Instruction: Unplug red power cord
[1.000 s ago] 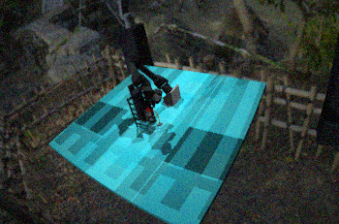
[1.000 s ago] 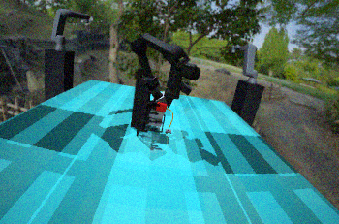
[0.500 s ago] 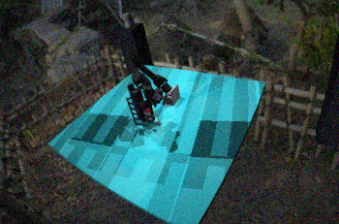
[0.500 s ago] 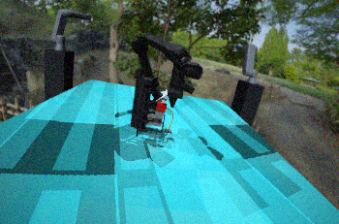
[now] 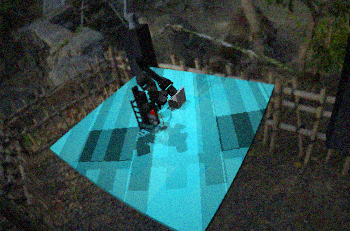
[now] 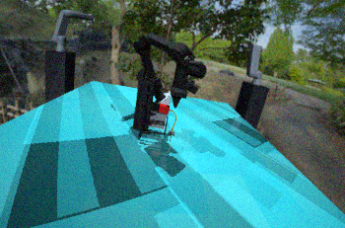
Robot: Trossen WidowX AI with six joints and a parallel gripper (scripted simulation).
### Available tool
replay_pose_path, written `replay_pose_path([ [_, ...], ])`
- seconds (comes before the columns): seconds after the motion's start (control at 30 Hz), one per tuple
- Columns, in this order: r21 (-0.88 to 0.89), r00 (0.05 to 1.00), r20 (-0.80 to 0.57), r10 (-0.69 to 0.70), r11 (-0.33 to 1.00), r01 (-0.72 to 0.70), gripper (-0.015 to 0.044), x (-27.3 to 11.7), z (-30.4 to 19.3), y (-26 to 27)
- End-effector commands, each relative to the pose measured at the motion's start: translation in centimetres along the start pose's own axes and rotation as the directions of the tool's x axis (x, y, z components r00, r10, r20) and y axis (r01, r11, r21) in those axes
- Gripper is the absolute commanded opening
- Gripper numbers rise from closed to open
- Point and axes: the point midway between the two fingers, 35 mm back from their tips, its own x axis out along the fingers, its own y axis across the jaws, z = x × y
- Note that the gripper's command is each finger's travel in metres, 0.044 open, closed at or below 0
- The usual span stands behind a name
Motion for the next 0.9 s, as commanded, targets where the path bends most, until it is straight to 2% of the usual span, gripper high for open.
replay_pose_path([
  [0.0,-0.003,1.0,-0.004,-0.001,1.0,0.001,0.016,0.0,-0.7,0.0],
  [0.87,-0.003,1.0,-0.007,-0.001,1.0,0.001,0.016,0.0,-3.9,0.3],
])
